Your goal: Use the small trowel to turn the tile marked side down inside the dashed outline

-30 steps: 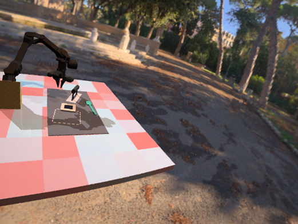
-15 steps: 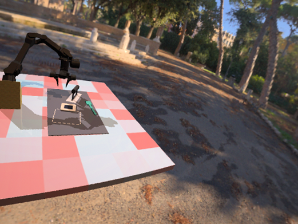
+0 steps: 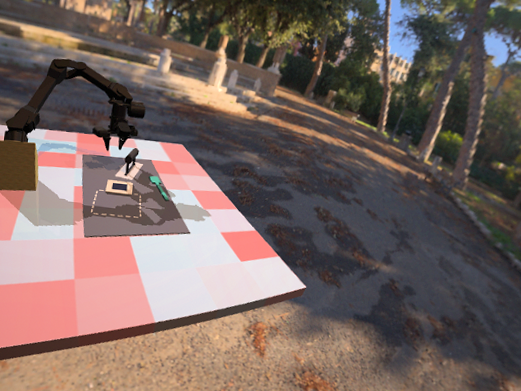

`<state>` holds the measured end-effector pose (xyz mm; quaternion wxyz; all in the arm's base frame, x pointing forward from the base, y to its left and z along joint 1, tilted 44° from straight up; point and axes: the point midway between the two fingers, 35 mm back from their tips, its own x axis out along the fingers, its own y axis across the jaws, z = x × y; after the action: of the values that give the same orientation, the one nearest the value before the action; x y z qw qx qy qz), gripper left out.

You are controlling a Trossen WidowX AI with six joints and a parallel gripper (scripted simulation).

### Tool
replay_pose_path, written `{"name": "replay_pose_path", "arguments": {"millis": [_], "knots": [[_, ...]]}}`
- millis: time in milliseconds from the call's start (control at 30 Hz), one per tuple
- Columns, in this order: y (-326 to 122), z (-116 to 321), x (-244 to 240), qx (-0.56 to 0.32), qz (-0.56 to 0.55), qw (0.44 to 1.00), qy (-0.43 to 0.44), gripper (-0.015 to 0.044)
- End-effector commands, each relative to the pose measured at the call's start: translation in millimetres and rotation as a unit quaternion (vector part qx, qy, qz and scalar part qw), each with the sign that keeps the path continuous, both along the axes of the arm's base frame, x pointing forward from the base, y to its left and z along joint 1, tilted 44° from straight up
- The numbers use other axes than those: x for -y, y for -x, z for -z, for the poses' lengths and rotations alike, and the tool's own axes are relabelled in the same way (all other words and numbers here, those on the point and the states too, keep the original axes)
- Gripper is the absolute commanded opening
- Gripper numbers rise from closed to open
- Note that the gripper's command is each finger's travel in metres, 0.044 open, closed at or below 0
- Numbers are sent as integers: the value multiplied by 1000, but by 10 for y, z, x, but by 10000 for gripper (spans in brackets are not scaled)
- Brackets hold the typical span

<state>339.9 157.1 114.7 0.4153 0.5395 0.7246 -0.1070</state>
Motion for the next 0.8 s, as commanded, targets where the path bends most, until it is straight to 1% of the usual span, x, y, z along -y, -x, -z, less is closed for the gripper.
{"name": "replay_pose_path", "arguments": {"millis": [0,367,767], "knots": [[-62,1,-10,42,-47,998,-4,270],[-215,-57,-33,173,-182,968,-18,270],[-373,-113,-56,309,-323,894,-33,270]]}}
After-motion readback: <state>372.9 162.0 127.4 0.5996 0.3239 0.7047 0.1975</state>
